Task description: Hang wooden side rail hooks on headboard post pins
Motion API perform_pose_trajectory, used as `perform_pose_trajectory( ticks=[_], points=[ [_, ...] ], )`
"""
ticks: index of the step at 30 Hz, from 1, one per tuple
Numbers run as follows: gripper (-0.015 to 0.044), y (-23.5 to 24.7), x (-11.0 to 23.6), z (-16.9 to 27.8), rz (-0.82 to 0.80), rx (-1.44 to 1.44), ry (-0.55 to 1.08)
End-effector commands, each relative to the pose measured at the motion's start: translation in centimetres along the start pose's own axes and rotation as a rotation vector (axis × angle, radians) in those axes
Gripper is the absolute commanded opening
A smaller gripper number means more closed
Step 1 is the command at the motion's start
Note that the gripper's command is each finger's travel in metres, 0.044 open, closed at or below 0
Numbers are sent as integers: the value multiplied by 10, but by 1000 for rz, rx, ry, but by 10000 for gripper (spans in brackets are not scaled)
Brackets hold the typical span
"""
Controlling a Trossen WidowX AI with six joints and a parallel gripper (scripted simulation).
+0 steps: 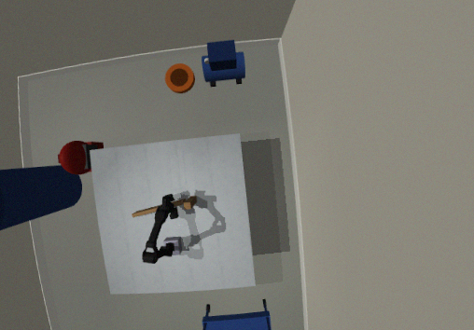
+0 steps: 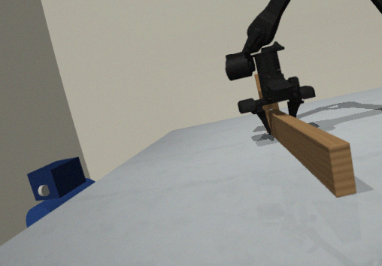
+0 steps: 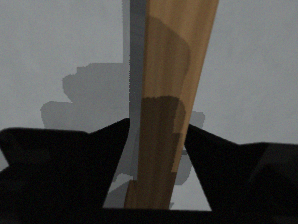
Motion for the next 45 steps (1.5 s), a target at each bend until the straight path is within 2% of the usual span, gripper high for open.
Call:
perform_pose_trajectory(
  ticks=[1, 3, 9, 12, 13, 45],
  points=[
    [177, 1, -2, 0, -4, 5, -5],
    [125, 1, -2, 0, -4, 5, -5],
    [85, 1, -2, 0, -4, 5, -5],
    [6, 1, -2, 0, -4, 5, -5],
    [0, 1, -2, 0, -4, 5, -5],
    [0, -14, 0, -2, -3, -178, -5]
  ],
)
Point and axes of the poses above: the point midway between the two fingers, 35 mm back from their tips, its own x axis back along the fingers, its own y axis across the jaws, z = x × y, the point moved 7 cm from there along x, back along the fingers, and after that the axes turned 15 degrees about -x, right-handed, at the moved point
